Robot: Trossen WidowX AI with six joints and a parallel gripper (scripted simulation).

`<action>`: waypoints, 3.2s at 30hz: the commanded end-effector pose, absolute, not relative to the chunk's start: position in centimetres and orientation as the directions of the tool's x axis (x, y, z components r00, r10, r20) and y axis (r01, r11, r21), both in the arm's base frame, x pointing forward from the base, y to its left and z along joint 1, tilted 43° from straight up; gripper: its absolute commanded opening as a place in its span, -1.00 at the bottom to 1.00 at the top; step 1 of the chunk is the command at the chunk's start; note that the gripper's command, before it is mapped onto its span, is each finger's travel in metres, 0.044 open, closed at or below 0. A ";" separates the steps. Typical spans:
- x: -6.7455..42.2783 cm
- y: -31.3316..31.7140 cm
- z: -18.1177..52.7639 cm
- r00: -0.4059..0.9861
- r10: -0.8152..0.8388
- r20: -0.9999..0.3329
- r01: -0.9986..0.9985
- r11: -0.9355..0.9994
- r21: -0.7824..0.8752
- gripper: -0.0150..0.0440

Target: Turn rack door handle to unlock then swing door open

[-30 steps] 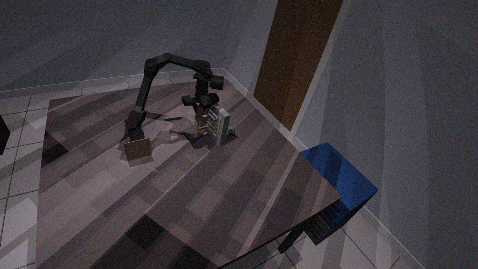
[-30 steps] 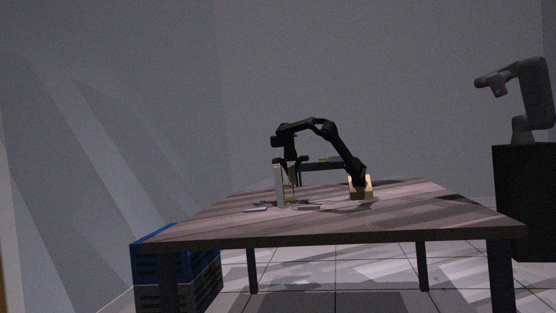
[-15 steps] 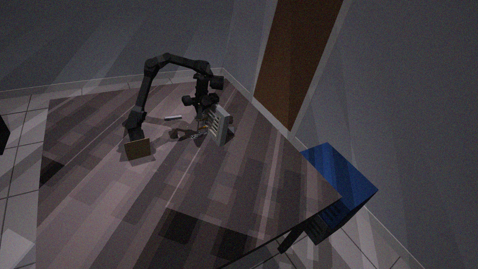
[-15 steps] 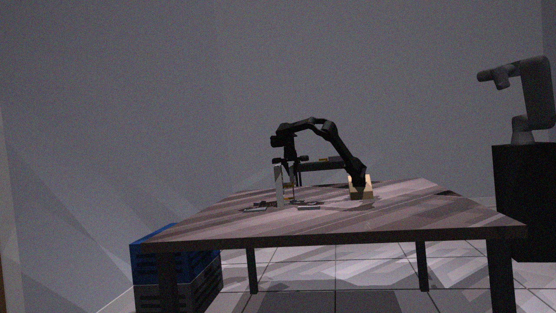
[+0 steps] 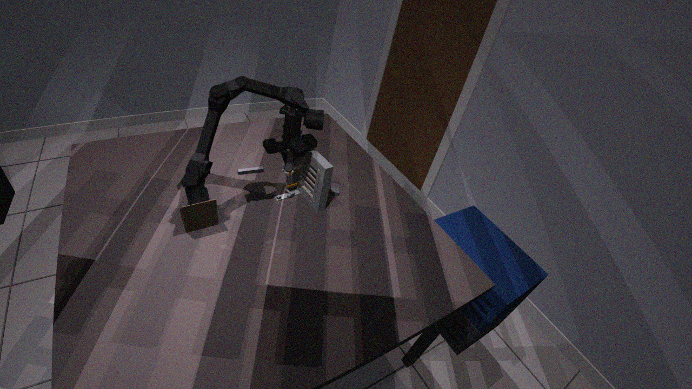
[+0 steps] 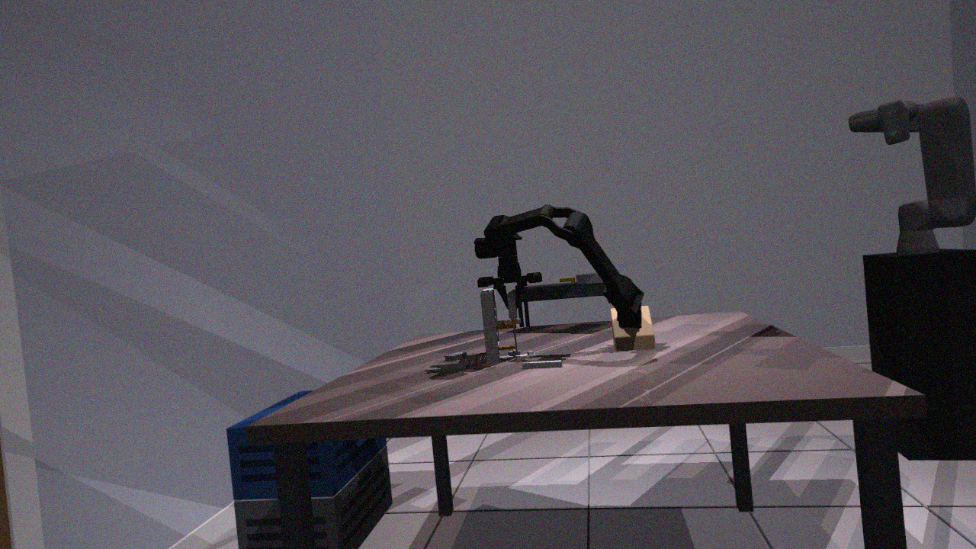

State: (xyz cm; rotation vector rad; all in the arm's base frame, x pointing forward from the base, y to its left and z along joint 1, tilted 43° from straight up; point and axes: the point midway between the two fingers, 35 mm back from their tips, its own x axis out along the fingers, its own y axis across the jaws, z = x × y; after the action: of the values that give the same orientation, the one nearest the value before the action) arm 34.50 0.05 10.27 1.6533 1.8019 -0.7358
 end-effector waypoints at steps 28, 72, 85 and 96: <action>31.9 -1.9 8.8 -0.066 0.677 -0.733 0.816 0.460 0.351 -0.43; 28.5 -7.8 3.6 -0.067 0.673 -0.736 0.264 0.724 0.638 -0.43; 28.5 -9.9 1.7 -0.066 0.672 -0.738 0.054 0.741 0.670 -0.43; 29.1 -11.6 0.1 -0.066 0.671 -0.739 -0.129 0.728 0.673 -0.43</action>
State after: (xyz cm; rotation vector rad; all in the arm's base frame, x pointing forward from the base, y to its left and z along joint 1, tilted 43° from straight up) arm 28.82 -11.13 0.55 0.5235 1.5317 0.6430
